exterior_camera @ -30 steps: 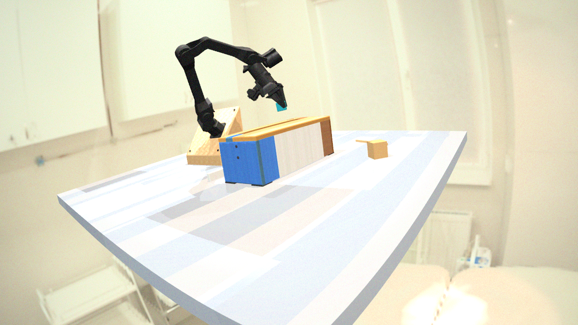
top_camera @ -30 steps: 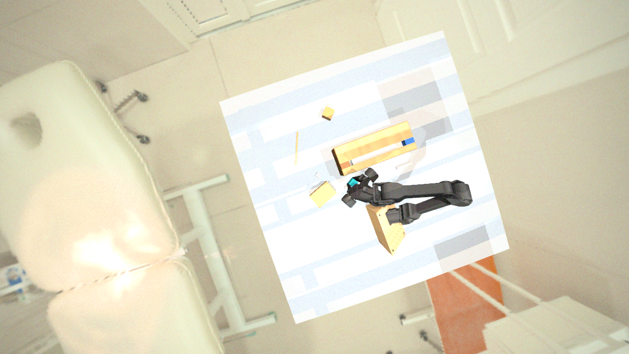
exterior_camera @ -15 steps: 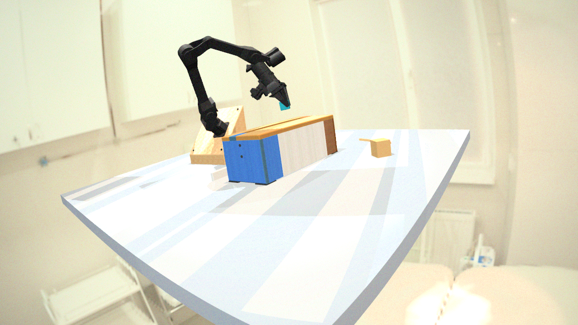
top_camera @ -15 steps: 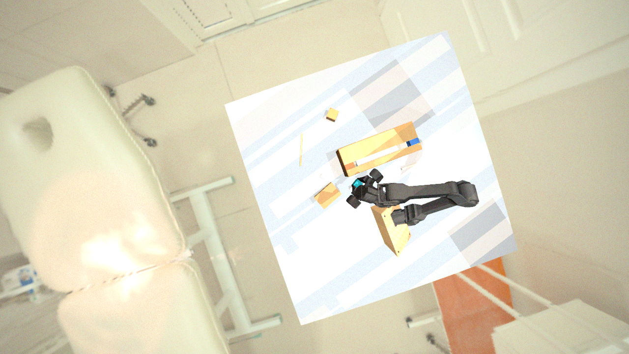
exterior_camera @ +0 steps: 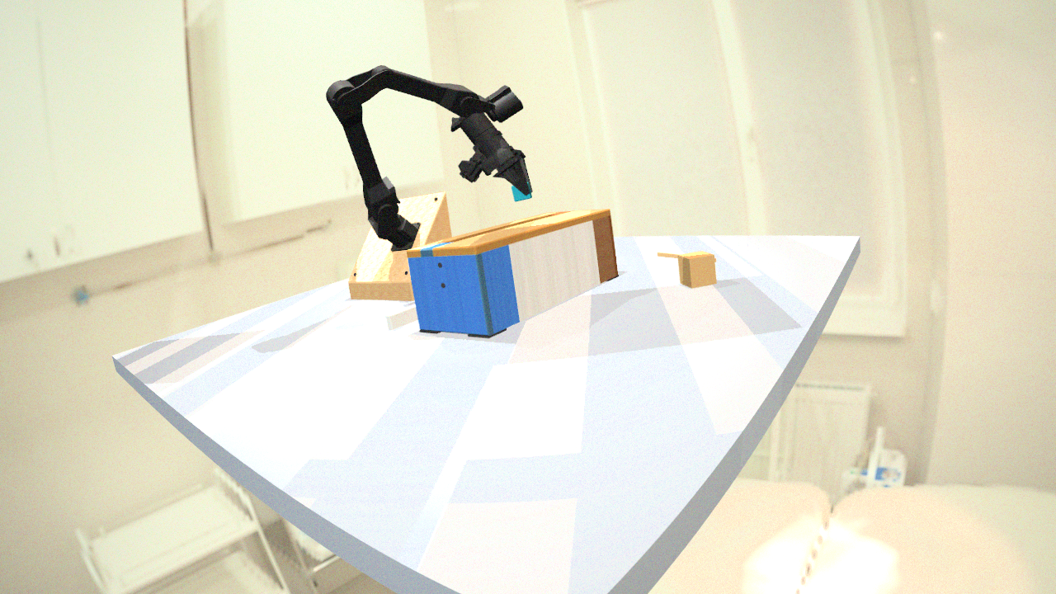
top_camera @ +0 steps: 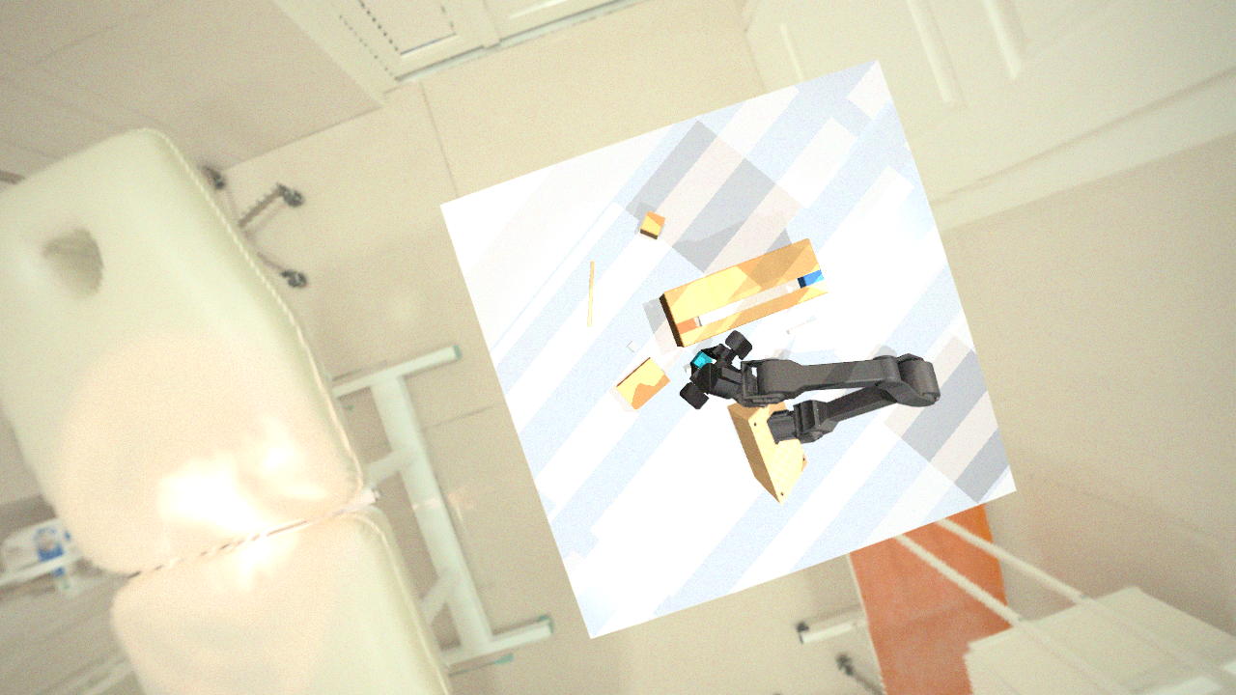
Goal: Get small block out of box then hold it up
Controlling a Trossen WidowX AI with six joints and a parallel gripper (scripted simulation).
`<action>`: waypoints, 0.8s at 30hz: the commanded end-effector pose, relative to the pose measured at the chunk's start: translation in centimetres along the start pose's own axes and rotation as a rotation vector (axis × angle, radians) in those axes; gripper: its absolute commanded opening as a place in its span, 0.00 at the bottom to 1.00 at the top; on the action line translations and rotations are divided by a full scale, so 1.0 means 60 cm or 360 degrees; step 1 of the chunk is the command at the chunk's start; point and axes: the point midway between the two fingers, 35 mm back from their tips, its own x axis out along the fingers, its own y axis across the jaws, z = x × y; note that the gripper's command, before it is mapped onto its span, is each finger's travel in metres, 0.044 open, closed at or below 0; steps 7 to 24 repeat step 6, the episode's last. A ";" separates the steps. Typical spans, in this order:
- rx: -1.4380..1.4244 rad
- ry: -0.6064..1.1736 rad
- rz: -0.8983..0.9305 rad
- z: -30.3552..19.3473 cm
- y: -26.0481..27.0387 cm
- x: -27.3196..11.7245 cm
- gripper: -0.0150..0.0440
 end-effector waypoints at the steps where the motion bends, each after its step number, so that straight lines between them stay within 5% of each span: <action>1: -0.0008 -0.0001 -0.0007 0.000 -0.001 -0.001 0.25; 24: -0.0008 -0.0001 -0.0007 0.000 -0.001 -0.001 0.25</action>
